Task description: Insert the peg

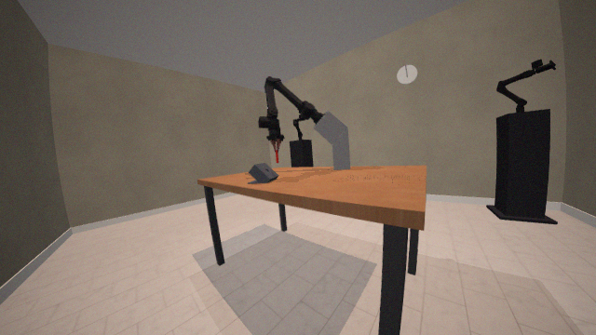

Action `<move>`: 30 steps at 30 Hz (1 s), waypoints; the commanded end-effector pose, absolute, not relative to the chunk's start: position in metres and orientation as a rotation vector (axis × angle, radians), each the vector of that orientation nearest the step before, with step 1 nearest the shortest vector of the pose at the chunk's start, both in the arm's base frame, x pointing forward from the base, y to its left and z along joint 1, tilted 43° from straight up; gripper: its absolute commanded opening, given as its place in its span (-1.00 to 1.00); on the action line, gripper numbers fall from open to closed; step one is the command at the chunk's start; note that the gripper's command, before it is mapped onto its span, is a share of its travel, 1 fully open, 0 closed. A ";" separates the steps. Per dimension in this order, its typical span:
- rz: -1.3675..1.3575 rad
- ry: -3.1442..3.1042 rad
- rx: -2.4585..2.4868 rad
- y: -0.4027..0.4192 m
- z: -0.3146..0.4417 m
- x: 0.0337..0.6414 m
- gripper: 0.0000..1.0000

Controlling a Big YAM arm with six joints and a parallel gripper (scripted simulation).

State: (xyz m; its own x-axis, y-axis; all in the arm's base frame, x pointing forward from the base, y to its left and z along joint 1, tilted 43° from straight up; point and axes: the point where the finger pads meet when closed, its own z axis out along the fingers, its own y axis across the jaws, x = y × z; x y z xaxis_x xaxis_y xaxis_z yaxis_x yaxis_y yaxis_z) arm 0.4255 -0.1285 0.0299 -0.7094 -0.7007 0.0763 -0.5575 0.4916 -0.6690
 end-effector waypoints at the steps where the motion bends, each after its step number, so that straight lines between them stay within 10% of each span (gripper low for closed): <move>1: -1.005 2.510 -1.082 -0.118 0.032 0.436 -1.00; 30: -1.140 2.237 -1.128 -0.055 0.068 0.513 -1.00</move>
